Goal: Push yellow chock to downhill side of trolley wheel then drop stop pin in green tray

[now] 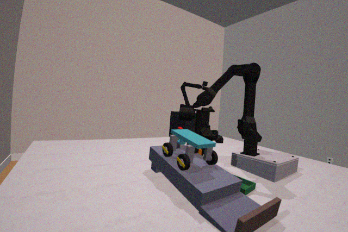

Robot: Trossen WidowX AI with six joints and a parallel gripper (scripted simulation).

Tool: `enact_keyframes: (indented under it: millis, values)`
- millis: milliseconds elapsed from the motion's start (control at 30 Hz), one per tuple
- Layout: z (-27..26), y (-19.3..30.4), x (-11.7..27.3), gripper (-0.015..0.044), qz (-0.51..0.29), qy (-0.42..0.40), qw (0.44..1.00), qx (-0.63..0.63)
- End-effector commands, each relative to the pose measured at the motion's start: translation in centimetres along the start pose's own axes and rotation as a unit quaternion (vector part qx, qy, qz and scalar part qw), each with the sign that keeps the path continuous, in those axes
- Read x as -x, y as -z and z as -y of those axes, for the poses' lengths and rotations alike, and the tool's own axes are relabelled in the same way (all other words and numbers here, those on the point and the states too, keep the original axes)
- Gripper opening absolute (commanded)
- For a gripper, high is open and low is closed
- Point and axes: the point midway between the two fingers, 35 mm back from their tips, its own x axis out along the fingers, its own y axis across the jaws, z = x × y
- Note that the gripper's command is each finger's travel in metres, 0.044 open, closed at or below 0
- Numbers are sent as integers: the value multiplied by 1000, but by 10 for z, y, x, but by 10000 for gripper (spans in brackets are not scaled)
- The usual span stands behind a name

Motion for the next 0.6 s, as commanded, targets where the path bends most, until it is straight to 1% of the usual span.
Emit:
enact_keyframes:
  millis: [0, 567]
  values:
    - [0, 0, 5, 0, 0, 0, 1000, 1]
    - [-9, 0, 60, 0, 3, -2, 1000, 3]
